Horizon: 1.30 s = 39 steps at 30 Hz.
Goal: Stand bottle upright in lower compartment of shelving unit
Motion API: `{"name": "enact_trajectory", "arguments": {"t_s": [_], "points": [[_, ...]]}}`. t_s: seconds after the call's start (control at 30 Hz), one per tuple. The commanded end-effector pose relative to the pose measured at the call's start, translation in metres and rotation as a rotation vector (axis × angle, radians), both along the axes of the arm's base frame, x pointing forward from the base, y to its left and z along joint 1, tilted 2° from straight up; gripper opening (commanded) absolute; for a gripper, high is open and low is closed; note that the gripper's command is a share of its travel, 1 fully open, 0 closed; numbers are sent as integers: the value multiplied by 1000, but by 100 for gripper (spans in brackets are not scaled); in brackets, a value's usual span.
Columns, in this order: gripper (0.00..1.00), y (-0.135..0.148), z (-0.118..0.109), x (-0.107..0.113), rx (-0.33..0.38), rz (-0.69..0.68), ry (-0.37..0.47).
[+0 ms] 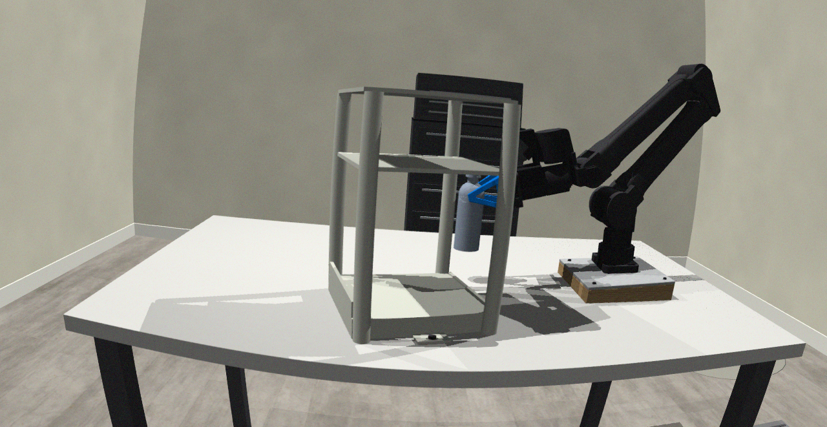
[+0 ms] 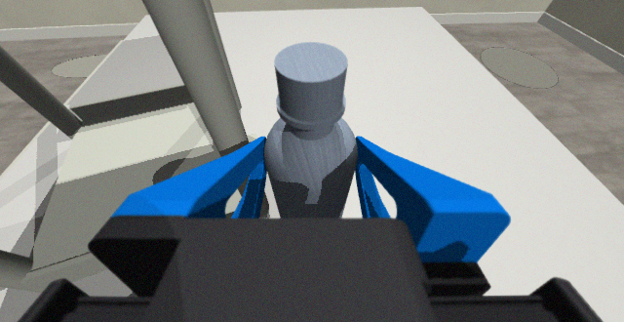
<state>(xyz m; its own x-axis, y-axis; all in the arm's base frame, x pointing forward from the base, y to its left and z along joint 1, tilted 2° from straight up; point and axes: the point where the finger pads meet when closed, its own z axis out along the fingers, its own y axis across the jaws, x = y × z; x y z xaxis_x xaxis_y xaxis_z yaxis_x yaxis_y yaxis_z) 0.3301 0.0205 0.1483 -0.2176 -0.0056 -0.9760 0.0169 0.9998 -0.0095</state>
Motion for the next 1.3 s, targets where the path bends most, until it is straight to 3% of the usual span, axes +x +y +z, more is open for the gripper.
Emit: {"name": "enact_trajectory", "arguments": {"t_s": [0.0, 0.2, 1.27], "points": [[37, 24, 0, -13, 12, 57, 0], [37, 43, -3, -23, 10, 100, 5], [37, 41, 5, -19, 11, 90, -17]]}}
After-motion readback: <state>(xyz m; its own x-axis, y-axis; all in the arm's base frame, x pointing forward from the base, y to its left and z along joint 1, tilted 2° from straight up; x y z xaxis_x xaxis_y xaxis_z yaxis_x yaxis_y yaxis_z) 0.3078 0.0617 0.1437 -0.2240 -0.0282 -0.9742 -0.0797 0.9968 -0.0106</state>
